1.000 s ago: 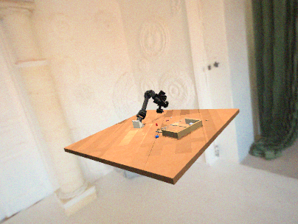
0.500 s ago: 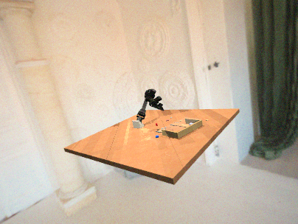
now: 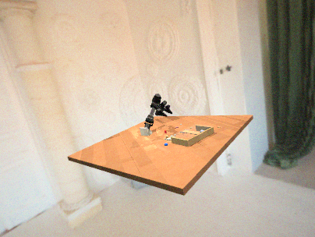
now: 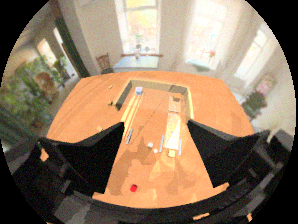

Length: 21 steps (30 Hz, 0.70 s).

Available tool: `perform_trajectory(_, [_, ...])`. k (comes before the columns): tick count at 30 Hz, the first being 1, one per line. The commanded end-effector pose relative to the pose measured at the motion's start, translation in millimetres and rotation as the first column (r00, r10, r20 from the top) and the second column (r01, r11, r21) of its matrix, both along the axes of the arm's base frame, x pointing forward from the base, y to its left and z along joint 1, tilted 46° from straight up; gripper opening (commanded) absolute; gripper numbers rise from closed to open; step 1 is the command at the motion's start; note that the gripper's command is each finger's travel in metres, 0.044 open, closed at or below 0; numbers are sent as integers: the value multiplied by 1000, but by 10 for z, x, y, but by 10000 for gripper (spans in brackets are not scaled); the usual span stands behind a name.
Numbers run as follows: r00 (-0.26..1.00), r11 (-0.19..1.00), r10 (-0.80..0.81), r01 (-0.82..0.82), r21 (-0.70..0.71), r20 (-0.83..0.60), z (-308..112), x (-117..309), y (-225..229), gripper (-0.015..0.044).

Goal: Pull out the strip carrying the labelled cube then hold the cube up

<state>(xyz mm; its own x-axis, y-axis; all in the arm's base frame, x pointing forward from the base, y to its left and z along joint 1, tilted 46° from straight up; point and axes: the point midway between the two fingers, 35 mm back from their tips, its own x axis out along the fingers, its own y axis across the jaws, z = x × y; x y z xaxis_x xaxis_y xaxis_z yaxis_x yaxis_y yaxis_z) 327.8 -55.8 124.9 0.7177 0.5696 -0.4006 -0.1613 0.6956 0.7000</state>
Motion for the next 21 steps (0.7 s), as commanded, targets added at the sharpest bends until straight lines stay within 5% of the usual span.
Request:
perform_trajectory(1, [1000,1000,0,1,12,-3,4,-7,2,400])
perform_trajectory(5, [1000,1000,0,1,12,-3,4,-7,2,400])
perform_trajectory(21, [839,956,290,-272,105,-461,18,550,995,0])
